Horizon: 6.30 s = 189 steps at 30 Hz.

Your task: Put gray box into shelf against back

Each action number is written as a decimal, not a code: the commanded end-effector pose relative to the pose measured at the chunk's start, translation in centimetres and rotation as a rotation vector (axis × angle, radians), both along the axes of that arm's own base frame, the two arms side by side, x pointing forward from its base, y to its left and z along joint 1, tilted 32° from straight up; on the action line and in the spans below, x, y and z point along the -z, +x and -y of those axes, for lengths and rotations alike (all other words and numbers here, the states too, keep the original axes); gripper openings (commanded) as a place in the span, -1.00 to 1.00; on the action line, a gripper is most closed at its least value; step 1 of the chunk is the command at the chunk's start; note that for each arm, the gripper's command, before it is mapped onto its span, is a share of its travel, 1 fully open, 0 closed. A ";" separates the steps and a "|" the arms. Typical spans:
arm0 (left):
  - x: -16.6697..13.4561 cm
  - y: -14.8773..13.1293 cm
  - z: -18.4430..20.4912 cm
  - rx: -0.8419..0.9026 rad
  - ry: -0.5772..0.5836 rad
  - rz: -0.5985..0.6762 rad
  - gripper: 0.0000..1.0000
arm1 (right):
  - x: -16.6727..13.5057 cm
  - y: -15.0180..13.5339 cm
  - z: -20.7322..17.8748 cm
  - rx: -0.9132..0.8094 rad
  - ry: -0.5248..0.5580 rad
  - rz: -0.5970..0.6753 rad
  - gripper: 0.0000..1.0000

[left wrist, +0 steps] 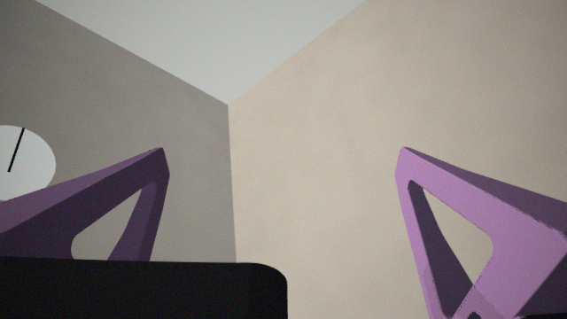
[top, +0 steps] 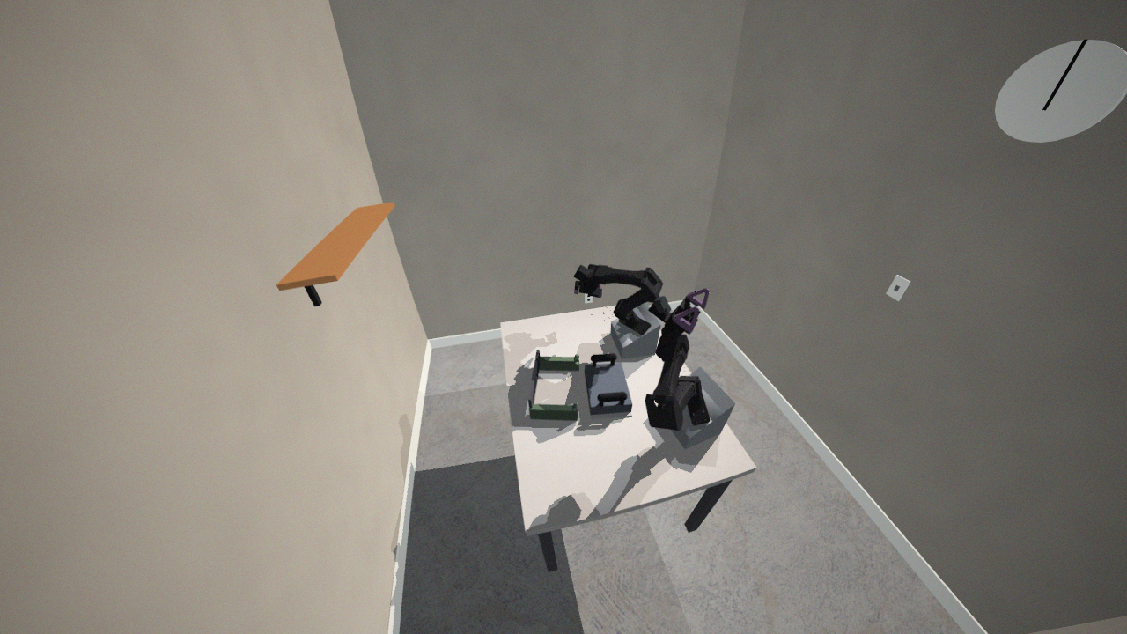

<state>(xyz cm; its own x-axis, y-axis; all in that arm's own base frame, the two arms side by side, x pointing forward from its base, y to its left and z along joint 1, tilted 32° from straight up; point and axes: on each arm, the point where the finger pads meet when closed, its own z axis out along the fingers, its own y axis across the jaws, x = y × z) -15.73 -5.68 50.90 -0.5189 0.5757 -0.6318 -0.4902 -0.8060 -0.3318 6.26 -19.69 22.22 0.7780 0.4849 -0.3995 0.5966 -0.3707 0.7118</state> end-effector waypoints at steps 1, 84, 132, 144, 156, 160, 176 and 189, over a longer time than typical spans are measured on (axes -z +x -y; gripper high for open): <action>-0.1 0.0 0.1 0.000 0.001 0.000 1.00 | -0.3 0.0 0.0 0.001 -0.008 0.003 1.00; 26.4 39.9 19.9 -2.195 1.629 0.462 1.00 | 5.6 18.0 -19.6 -1.171 0.027 -0.593 1.00; 36.2 45.2 1.3 -2.211 2.403 1.076 1.00 | 11.8 18.5 -30.3 -1.596 -0.178 -0.796 1.00; 37.9 46.9 0.7 -2.224 2.395 1.066 1.00 | 14.1 19.8 -29.8 -1.600 -0.177 -0.798 1.00; 36.0 47.3 1.4 -2.285 2.341 1.040 -0.69 | 12.9 19.6 -30.0 -1.595 -0.198 -0.781 1.00; 35.9 47.3 1.3 -2.287 2.342 1.041 -0.69 | 13.0 19.5 -29.9 -1.594 -0.197 -0.788 1.00; 35.9 47.3 1.4 -2.286 2.342 1.041 -0.69 | 13.0 19.5 -29.9 -1.593 -0.196 -0.788 -0.69; 36.0 47.3 1.4 -2.282 2.339 1.038 -0.69 | 13.0 19.6 -30.0 -1.595 -0.188 -0.778 -0.69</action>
<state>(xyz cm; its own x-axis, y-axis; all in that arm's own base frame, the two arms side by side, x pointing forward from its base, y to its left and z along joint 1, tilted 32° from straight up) 30.78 -5.99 12.70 -0.7584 -0.0090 -0.6517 -0.1431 0.9778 0.1530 25.64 9.75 8.76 -0.7371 0.4169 -0.5319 0.4626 0.8850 0.0526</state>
